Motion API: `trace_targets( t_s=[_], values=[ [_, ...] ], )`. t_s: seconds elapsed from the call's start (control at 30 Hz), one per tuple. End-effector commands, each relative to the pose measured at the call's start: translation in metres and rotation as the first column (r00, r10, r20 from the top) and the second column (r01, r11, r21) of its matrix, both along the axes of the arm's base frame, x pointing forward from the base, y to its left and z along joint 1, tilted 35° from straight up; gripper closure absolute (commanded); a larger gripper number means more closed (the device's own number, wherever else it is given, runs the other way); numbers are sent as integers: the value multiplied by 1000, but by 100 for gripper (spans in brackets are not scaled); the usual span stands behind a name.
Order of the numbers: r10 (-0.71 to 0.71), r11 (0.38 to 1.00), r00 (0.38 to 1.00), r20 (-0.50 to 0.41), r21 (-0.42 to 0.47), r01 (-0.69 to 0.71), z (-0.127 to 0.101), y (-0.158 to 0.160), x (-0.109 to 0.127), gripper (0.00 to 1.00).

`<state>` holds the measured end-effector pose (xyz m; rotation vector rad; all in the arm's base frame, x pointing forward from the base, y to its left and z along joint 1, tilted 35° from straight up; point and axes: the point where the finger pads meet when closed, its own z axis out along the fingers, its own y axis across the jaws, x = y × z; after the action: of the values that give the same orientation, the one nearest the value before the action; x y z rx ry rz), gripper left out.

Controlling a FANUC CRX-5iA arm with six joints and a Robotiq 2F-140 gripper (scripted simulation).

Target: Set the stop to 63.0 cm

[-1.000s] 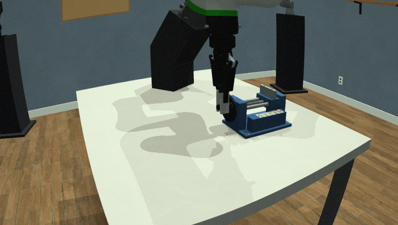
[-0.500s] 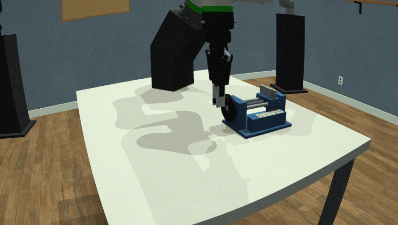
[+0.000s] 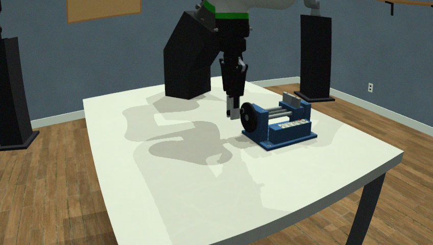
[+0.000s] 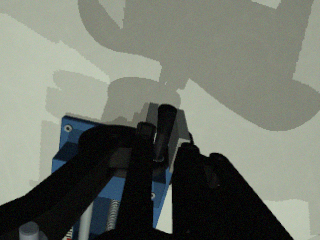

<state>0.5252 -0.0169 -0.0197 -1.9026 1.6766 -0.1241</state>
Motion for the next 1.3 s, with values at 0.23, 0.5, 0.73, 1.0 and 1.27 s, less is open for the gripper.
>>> trace_targets(
  t_s=[0.23,0.5,0.73,1.0,1.27],
  values=[
    [0,1000,1000,1,0,0,-18,7,8,96],
    [0,1000,1000,1,0,0,-24,11,16,96],
    [0,1000,1000,1,0,0,-27,15,30,96],
    [0,1000,1000,1,0,0,-23,17,43,96],
    [0,1000,1000,1,0,0,-11,16,56,96]
  ],
)
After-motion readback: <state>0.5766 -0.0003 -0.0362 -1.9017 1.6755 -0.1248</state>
